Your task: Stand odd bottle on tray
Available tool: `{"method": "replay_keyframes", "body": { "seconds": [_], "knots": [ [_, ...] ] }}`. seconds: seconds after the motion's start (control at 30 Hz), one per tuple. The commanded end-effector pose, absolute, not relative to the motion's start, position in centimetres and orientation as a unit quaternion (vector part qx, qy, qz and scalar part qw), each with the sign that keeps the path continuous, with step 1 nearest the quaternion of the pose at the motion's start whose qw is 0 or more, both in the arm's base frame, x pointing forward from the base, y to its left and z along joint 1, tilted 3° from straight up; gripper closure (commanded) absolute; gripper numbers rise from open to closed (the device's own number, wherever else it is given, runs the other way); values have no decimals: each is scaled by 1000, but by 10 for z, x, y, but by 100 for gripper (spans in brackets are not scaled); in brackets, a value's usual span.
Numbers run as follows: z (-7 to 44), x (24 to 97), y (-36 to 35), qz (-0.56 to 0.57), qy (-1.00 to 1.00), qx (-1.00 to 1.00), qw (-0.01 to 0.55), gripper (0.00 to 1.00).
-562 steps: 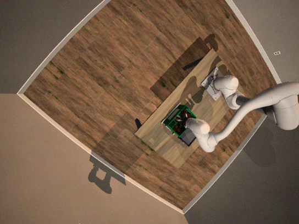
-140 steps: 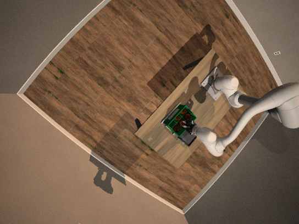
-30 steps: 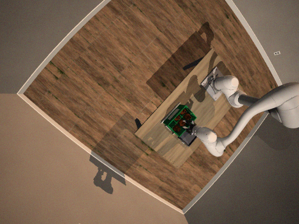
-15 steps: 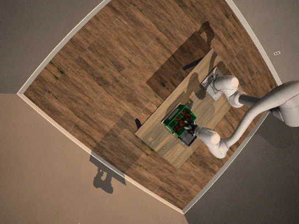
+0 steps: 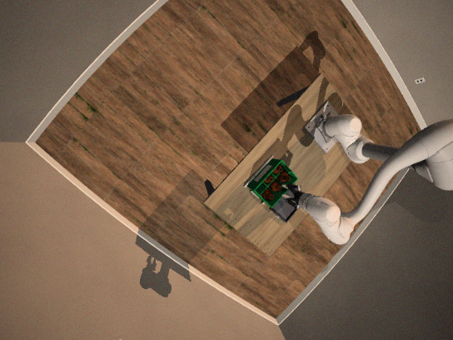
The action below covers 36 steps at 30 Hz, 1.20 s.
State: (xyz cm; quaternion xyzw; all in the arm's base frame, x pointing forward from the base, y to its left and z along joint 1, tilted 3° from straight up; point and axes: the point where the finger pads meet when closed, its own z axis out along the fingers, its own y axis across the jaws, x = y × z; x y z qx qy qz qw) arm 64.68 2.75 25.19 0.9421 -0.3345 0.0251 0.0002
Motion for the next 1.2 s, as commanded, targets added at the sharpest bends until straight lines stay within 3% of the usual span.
{"method": "replay_keyframes", "body": {
  "seconds": [0.0,0.3,0.33,1.17],
  "knots": [
    [257,647,28,25,-334,942,0,62],
    [262,646,28,25,-334,942,0,62],
    [262,646,28,25,-334,942,0,100],
    [262,646,28,25,-334,942,0,100]
  ]
}}
